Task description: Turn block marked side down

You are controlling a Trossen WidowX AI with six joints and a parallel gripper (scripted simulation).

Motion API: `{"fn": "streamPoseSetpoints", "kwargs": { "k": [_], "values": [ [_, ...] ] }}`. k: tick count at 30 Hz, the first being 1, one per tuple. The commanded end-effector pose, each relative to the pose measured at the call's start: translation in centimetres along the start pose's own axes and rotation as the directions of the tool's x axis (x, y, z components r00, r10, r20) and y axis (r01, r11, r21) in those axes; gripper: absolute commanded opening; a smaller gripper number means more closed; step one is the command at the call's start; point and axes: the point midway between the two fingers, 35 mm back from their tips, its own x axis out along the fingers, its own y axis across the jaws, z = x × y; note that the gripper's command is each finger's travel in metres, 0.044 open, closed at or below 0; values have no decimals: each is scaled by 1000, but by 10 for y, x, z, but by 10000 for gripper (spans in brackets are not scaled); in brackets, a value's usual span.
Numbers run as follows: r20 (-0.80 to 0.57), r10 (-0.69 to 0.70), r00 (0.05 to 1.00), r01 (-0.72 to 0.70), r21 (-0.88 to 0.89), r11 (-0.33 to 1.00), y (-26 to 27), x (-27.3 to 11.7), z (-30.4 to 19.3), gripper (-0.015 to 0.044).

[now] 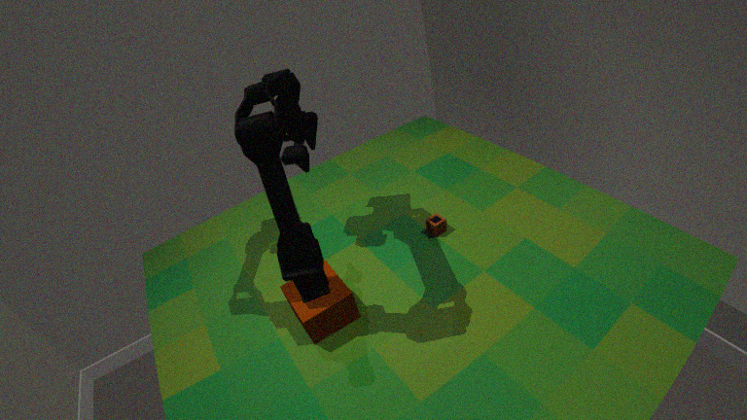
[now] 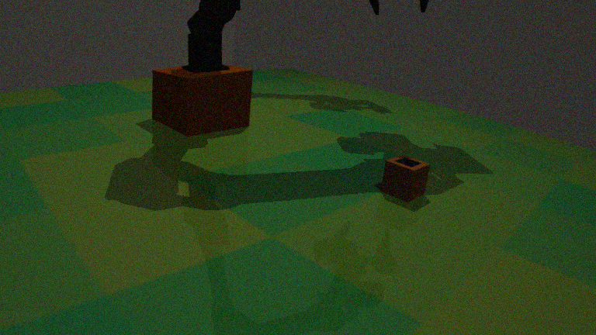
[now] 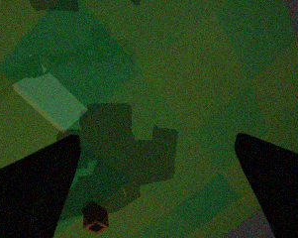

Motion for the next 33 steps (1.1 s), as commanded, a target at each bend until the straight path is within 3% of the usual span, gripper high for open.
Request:
{"fn": "streamPoseSetpoints", "kwargs": {
  "k": [1,8,15,20,26,33],
  "values": [
    [-29,42,999,-23,465,885,-8,23,-66,440],
    [-39,94,995,-17,848,530,0,46,-141,440],
    [-47,137,989,42,998,39,22,67,-216,440],
    [-45,165,985,101,930,-352,47,81,-268,440],
    [-14,196,981,155,664,-732,82,98,-318,440],
    [-10,198,980,160,631,-759,89,99,-324,440]
  ]
}}
